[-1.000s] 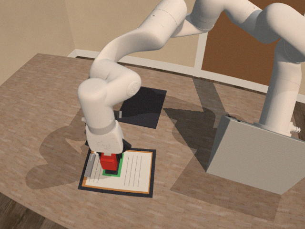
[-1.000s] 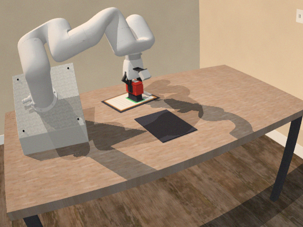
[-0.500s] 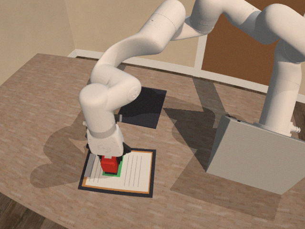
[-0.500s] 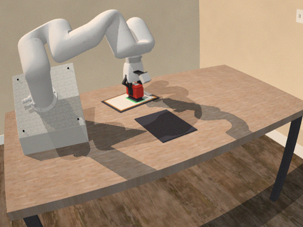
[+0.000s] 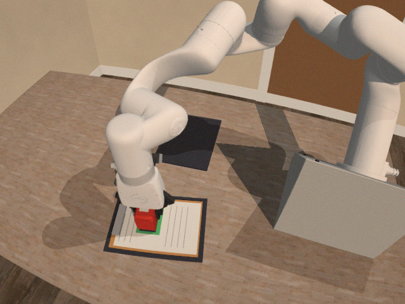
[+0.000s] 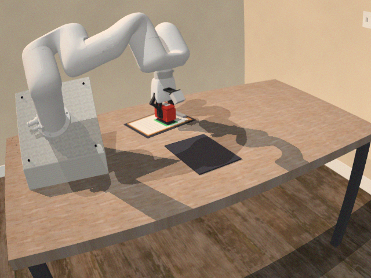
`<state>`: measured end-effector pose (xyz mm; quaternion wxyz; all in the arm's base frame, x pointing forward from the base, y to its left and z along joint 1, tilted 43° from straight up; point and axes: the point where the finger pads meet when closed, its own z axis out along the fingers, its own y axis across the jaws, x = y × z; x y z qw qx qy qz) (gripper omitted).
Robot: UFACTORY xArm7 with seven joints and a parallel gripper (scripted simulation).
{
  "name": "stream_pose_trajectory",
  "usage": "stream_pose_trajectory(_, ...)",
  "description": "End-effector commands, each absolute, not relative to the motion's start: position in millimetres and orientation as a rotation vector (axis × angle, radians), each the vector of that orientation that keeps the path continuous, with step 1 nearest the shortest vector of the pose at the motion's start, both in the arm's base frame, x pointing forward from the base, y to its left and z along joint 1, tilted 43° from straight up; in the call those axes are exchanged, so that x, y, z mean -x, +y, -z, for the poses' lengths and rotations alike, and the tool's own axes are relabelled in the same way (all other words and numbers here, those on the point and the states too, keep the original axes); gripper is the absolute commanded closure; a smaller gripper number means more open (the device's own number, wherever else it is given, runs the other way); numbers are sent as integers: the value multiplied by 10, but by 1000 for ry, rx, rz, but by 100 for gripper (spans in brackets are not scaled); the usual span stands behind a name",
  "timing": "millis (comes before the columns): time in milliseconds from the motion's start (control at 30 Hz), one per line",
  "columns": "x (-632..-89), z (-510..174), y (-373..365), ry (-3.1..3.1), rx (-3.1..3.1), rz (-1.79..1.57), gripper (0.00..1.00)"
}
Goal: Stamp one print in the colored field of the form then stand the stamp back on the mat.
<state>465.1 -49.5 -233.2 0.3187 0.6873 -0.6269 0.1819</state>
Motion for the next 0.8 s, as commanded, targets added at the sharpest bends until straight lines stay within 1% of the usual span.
stream_pose_trajectory(0,-4659,2326,-483,-1649,-1809,-479,72)
stream_pose_trajectory(767,-4659,2324,-482,-1649,-1809,-479,72)
